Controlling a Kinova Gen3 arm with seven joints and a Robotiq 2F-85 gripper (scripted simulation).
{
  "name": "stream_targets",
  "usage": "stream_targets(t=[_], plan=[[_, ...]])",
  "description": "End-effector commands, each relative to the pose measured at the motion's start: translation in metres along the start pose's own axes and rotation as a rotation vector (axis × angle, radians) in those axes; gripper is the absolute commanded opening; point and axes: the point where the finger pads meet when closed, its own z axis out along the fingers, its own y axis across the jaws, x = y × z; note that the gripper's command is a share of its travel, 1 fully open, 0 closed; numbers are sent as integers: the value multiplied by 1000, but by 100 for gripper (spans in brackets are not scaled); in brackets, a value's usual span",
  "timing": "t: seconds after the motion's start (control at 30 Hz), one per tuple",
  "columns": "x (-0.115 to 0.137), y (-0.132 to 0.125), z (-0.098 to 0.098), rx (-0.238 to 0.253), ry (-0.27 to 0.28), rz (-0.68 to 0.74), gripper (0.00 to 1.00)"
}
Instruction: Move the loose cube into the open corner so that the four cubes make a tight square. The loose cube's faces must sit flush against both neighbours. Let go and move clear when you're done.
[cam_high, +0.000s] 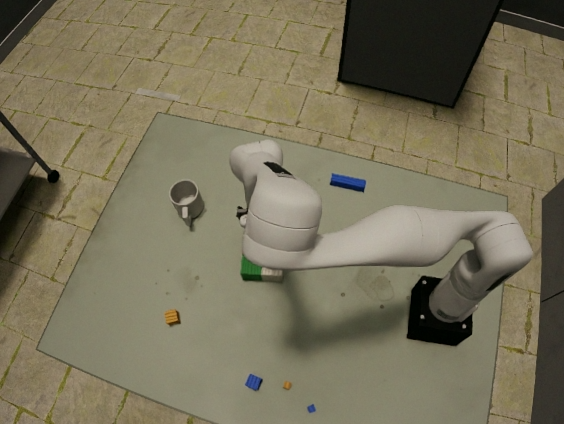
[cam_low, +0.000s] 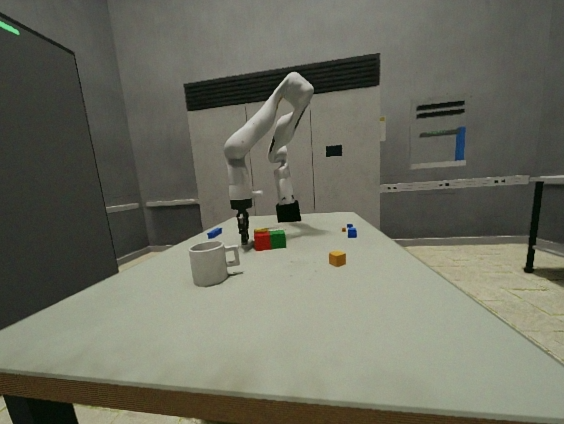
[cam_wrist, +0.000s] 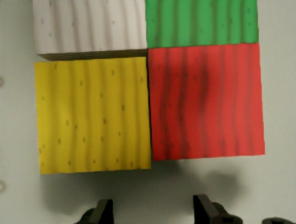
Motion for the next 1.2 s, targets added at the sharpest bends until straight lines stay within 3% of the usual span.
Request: stream_targets(t=[0.0, 1.17], plan=[[0, 1, -1, -2, 0, 0, 56], [8, 1, -1, -2, 0, 0, 56]])
